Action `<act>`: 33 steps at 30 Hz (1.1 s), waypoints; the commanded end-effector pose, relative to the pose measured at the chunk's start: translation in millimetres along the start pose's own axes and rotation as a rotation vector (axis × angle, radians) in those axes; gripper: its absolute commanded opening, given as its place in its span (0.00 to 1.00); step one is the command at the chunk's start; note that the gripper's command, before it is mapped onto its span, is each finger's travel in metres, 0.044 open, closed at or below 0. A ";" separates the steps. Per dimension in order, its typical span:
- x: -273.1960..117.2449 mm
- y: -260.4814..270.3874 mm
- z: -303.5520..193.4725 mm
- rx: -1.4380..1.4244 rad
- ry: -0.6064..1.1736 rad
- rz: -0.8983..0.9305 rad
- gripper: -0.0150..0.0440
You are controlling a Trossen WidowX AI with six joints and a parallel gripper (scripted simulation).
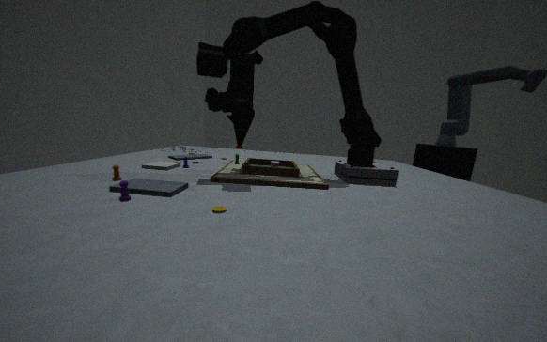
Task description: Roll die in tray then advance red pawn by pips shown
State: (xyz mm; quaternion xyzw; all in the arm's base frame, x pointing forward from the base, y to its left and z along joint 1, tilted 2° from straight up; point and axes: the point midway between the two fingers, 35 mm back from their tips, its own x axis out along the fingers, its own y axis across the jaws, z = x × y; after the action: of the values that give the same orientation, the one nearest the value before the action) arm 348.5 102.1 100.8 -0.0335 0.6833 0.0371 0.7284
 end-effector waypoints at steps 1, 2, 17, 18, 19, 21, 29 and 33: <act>14.9 15.7 -11.0 0.004 -0.003 -0.002 0.25; 17.7 18.4 -13.2 0.004 -0.003 -0.002 0.25; 55.0 20.5 -15.0 0.004 -0.003 -0.001 0.25; 55.0 20.5 -15.0 0.004 -0.003 -0.001 0.25; 55.0 20.5 -15.0 0.004 -0.003 -0.001 0.25; 55.7 20.5 -15.0 0.004 -0.003 -0.001 0.25; 66.4 20.5 -14.9 0.004 -0.003 -0.001 0.25; 71.8 20.5 -15.1 0.004 -0.003 -0.001 0.25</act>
State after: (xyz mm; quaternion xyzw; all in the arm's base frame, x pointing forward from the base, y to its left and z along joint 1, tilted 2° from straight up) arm 336.1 122.3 34.5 -0.0326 0.6818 0.0383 0.7298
